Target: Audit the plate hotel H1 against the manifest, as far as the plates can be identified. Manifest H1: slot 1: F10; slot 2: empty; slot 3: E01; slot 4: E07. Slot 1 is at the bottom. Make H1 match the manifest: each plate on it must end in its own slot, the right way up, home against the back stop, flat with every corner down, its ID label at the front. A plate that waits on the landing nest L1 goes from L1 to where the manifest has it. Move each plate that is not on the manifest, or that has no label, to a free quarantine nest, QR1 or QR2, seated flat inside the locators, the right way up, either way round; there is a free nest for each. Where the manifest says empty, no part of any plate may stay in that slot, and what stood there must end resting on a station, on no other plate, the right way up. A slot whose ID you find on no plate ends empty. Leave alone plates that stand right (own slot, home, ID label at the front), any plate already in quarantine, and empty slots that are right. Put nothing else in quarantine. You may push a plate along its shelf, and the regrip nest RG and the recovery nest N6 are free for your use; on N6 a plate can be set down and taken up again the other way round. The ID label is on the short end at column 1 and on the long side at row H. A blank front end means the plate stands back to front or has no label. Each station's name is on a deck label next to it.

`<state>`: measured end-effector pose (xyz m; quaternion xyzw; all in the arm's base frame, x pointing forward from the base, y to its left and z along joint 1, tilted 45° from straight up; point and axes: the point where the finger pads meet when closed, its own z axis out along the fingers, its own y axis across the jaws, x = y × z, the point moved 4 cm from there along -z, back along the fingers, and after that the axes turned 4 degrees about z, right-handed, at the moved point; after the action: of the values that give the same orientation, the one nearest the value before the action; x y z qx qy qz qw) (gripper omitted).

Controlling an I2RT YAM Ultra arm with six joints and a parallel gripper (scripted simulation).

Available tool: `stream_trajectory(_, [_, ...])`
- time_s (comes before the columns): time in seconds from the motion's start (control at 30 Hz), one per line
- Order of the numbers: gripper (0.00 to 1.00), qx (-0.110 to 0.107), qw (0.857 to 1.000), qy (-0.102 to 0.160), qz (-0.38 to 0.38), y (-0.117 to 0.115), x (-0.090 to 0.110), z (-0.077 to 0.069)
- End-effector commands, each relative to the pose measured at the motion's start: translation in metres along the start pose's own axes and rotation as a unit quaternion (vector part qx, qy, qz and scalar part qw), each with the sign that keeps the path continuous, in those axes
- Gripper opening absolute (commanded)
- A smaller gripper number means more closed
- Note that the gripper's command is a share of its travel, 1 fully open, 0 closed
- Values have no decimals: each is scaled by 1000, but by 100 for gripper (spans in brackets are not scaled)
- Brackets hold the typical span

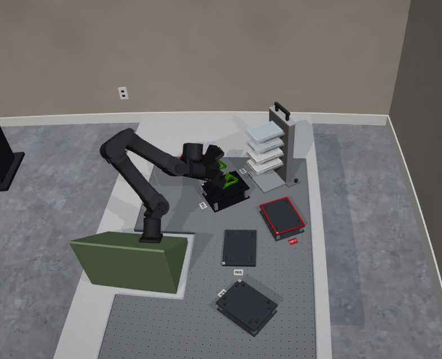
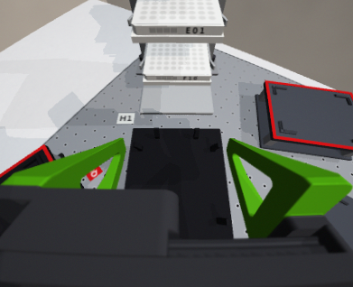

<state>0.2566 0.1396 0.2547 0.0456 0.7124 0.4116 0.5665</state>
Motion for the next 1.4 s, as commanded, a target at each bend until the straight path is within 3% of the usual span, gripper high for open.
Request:
stream_trajectory(0.0, [100,0,1000,-12,-1,1,-4,-5])
stream_trajectory(0.43, [100,0,1000,-12,-1,1,2,-21])
stream_trajectory(1.2, [100,0,1000,-11,-1,3,-13,-52])
stream_trajectory(1.37, [100,1,1000,-11,-1,4,-27,-60])
